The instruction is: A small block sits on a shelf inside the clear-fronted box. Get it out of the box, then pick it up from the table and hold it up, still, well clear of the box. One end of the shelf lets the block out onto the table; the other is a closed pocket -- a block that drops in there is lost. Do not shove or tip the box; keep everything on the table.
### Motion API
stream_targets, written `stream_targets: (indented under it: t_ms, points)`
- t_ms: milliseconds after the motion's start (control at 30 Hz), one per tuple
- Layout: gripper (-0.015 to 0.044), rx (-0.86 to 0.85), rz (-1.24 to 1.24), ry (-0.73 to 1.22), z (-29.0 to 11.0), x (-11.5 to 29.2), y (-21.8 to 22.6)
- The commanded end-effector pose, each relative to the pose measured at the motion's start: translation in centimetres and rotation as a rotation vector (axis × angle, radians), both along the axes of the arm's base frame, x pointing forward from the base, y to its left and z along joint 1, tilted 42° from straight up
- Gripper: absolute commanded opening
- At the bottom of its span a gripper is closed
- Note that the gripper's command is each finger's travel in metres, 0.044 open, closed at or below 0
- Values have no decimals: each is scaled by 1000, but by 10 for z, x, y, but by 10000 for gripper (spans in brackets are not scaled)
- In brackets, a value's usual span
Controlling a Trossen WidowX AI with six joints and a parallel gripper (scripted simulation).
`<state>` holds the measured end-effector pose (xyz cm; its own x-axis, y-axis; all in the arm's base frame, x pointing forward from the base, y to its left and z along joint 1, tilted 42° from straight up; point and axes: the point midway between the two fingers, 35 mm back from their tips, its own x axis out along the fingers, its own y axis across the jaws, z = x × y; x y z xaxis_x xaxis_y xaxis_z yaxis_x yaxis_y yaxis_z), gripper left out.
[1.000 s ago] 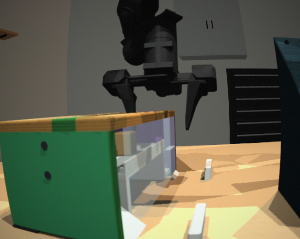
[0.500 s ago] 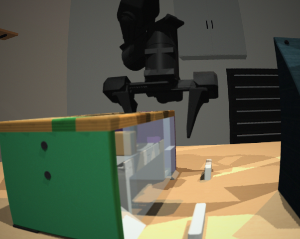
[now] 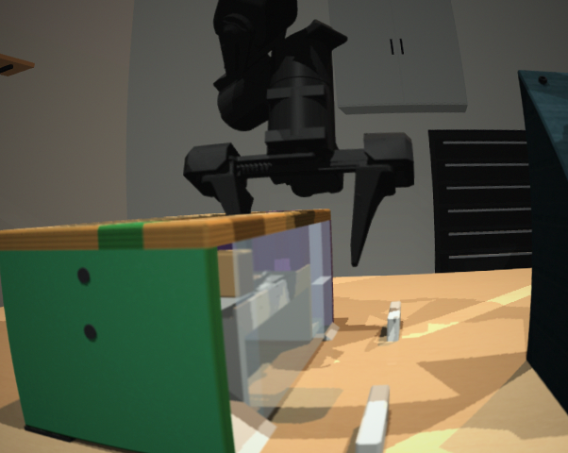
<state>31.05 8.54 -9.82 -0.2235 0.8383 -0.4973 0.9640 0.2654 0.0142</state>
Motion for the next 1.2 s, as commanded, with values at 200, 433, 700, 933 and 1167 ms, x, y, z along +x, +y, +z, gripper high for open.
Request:
stream_targets:
  t_ms: [200, 433, 700, 933, 1167]
  points:
    - [400, 5, -4, 0, 12, -3, 13]
    - [400, 6, -4, 0, 20, -6, 22]
    - [400, 7, -4, 1, 29, -8, 32]
    - [400, 7, -4, 1, 36, -11, 40]
    - [400, 8, -4, 1, 42, -13, 47]
